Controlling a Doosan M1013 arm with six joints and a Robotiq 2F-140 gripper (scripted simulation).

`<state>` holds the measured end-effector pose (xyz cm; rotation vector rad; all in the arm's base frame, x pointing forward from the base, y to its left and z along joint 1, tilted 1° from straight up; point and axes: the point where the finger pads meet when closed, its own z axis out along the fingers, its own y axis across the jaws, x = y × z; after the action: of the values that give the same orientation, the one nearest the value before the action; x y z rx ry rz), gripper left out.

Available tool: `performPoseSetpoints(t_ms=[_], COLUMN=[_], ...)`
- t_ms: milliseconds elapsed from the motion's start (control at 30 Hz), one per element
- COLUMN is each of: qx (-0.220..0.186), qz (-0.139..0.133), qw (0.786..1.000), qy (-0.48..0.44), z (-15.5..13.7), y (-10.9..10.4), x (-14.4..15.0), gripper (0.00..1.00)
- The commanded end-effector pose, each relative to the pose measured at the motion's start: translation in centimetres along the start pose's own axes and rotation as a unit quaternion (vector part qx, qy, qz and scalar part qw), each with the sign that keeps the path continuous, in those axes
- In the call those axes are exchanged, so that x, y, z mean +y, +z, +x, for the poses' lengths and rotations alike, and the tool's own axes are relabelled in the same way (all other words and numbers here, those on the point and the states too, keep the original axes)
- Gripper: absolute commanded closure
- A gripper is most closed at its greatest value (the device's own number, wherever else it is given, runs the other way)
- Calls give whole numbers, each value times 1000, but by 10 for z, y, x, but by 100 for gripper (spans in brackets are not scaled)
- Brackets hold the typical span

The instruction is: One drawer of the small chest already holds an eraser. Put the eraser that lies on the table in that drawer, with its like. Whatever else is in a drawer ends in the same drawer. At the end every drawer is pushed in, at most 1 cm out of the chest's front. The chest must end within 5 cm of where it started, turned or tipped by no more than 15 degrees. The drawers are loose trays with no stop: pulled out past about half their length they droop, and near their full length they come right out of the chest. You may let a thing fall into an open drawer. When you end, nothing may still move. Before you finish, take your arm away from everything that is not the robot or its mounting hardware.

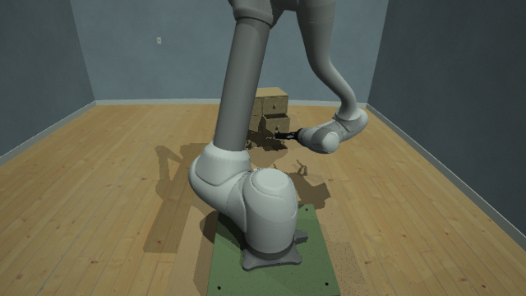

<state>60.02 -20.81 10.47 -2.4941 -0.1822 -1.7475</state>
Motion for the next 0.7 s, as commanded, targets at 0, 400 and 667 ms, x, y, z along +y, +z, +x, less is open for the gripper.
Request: performPoseSetpoints(t_ms=[0, 400, 667], qx=[4, 4, 4], qz=[0, 0, 0], qw=[1000, 1000, 1000], qy=[0, 0, 0], z=[0, 0, 0], y=[1, 1, 1], x=[0, 0, 0], gripper=[0, 100, 100])
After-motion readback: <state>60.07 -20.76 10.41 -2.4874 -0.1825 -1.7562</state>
